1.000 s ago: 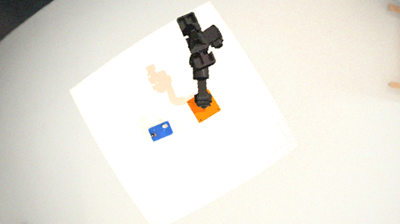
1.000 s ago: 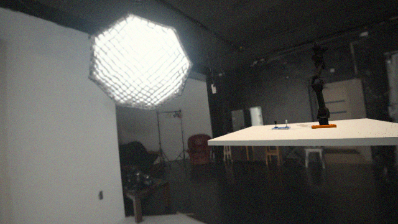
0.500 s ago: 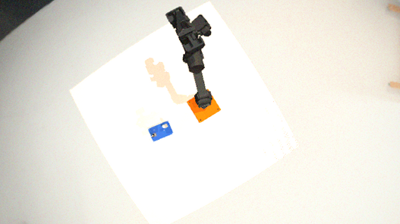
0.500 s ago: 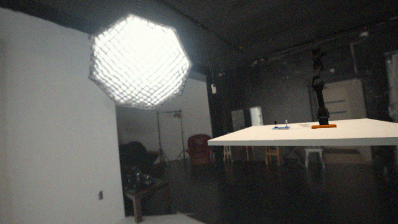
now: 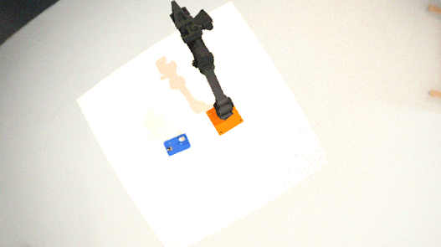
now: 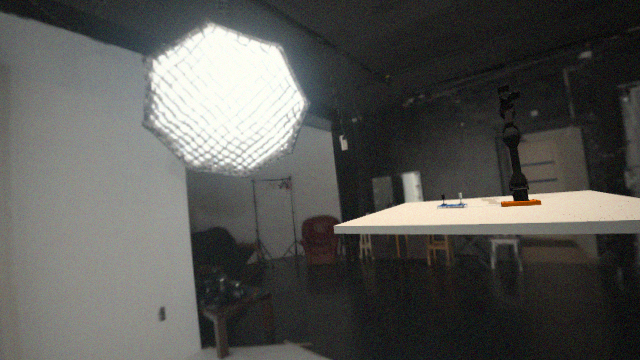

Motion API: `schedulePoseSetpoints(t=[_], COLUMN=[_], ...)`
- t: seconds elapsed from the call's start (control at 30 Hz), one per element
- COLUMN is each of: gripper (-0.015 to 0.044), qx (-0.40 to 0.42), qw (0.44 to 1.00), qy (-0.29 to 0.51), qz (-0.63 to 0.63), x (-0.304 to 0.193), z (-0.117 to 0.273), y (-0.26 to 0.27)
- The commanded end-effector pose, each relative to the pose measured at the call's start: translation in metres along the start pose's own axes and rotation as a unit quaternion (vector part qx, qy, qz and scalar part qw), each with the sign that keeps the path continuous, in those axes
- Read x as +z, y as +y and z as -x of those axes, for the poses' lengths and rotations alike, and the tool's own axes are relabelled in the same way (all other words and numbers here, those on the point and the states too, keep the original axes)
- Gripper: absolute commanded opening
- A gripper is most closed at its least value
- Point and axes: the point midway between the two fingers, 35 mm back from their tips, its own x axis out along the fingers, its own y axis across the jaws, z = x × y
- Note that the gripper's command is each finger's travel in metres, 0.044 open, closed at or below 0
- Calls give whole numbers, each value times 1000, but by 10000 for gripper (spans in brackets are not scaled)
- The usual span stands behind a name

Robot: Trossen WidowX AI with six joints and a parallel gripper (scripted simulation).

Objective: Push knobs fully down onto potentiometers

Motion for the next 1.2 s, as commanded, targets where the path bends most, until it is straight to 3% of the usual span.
schedulePoseSetpoints(t=[0.0, 0.5, 1.17], gripper=[0, 0, 0], qx=[-43, -168, -296], qw=[999, 981, 925], qy=[13, 93, 229], qz=[1, 9, 68], x=[-17, -89, -189], z=[1, 21, 81], y=[-26, -98, -163])
